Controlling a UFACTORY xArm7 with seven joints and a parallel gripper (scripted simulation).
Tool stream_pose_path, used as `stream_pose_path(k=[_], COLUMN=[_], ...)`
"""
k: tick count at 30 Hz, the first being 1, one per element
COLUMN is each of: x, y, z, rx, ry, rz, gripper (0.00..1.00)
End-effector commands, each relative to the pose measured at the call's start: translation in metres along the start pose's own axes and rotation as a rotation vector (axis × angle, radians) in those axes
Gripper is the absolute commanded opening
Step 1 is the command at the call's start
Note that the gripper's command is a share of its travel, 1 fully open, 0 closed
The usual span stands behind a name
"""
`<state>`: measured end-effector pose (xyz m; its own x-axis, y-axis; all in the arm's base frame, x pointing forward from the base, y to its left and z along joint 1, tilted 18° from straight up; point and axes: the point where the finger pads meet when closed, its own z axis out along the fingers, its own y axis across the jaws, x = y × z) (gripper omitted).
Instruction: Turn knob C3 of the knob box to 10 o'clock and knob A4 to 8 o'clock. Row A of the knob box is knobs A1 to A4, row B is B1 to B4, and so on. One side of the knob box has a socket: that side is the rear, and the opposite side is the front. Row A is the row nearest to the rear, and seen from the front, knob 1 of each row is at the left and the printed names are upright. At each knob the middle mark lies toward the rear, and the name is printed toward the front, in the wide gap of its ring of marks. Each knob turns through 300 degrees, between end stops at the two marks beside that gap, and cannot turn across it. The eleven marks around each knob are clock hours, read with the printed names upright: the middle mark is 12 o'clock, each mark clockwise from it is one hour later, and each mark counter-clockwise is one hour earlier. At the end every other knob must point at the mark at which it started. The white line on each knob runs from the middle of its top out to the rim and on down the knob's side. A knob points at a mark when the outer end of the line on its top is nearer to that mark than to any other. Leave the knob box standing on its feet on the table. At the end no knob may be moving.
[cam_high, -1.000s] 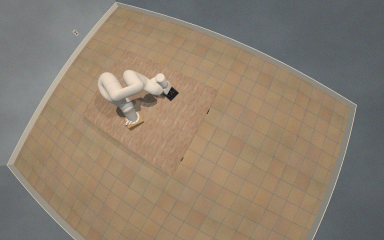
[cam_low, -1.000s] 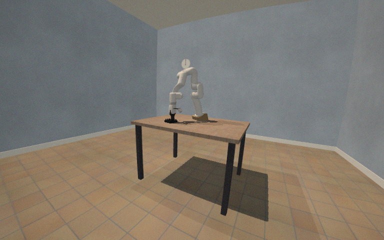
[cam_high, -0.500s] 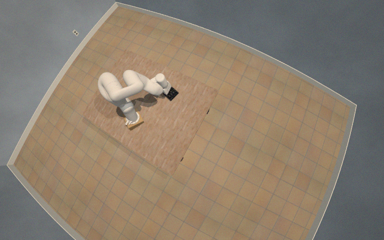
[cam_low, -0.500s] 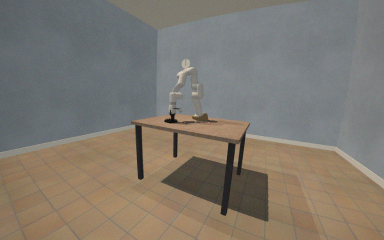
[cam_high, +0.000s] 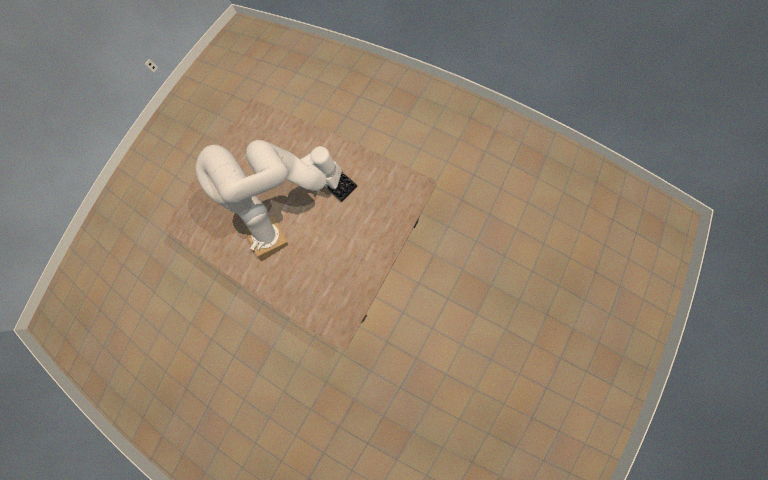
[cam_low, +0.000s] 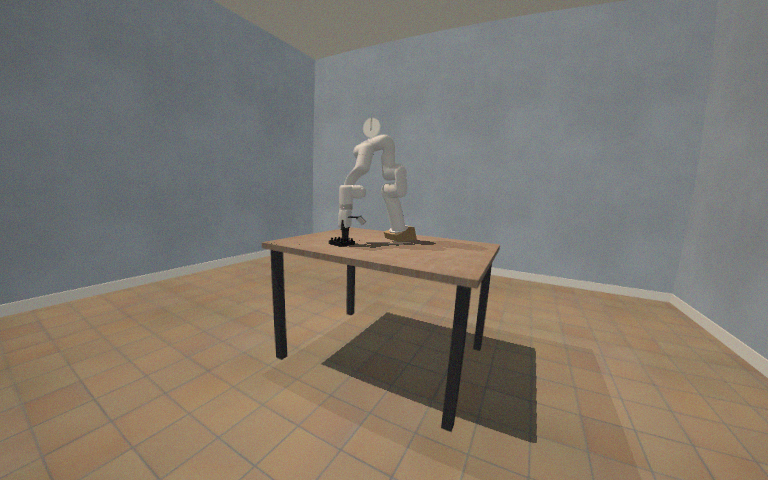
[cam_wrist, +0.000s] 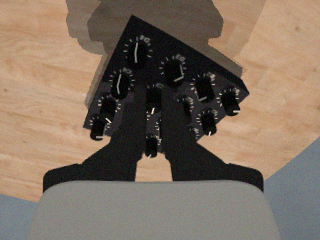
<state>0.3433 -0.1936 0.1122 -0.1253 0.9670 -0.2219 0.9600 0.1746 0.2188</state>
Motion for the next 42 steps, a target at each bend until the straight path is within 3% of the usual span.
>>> stream_pose_path(k=[1, 26, 42], x=[-0.0008, -0.0008, -0.0008], y=[0.0010, 0.0010, 0.0010], z=[-0.0008, -0.0008, -0.0008], rx=[-0.005, -0.005, -0.005], ry=[0.002, 0.001, 0.001], rz=[-0.106, -0.653, -0.756], gripper=[0.08, 0.08, 0.08])
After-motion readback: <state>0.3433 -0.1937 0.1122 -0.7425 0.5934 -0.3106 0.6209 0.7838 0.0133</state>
